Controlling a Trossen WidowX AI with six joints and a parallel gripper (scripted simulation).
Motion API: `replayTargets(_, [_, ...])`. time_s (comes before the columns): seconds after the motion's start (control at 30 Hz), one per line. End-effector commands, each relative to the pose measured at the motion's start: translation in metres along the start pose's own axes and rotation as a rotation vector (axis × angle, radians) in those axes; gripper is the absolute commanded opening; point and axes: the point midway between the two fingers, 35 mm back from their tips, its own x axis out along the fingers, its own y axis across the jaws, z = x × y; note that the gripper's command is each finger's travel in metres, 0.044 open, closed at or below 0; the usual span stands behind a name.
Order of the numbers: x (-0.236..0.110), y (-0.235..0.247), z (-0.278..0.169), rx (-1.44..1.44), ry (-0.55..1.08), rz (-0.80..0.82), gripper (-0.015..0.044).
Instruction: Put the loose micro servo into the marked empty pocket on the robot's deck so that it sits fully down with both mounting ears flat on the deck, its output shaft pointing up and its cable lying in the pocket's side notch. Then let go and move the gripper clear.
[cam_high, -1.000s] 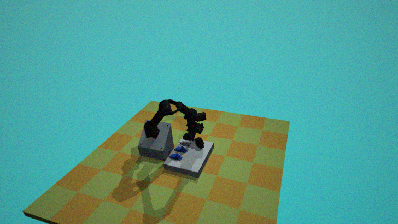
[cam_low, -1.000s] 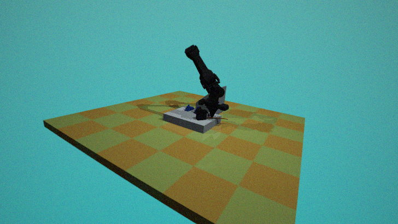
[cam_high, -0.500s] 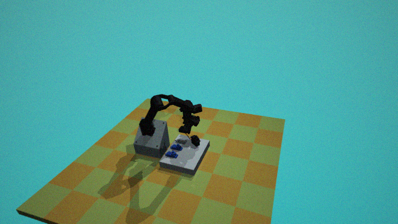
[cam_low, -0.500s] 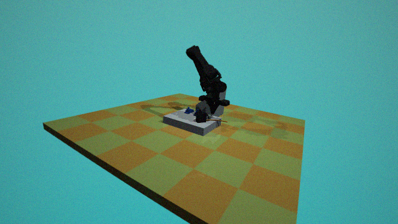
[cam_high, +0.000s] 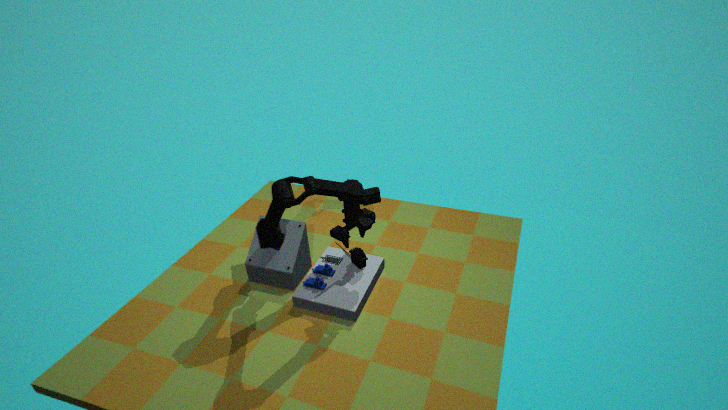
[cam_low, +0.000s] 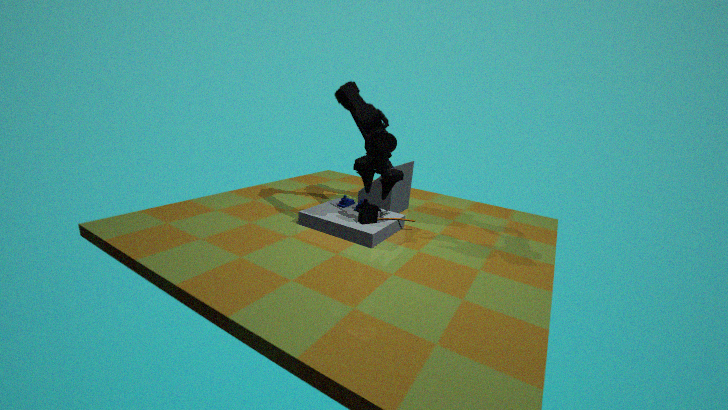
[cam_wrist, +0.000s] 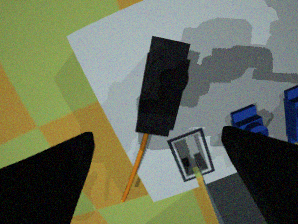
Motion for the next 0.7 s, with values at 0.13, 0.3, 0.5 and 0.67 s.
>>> replayTargets(0.13, [0.009, -0.002, 0.005, 0.031, -0.003, -0.006, 0.044])
replayTargets(0.3, [0.022, -0.003, 0.005, 0.031, -0.003, -0.007, 0.044])
replayTargets(0.5, [0.027, -0.002, 0.005, 0.031, -0.003, -0.007, 0.044])
replayTargets(0.67, [0.035, -0.003, 0.005, 0.031, -0.004, -0.007, 0.044])
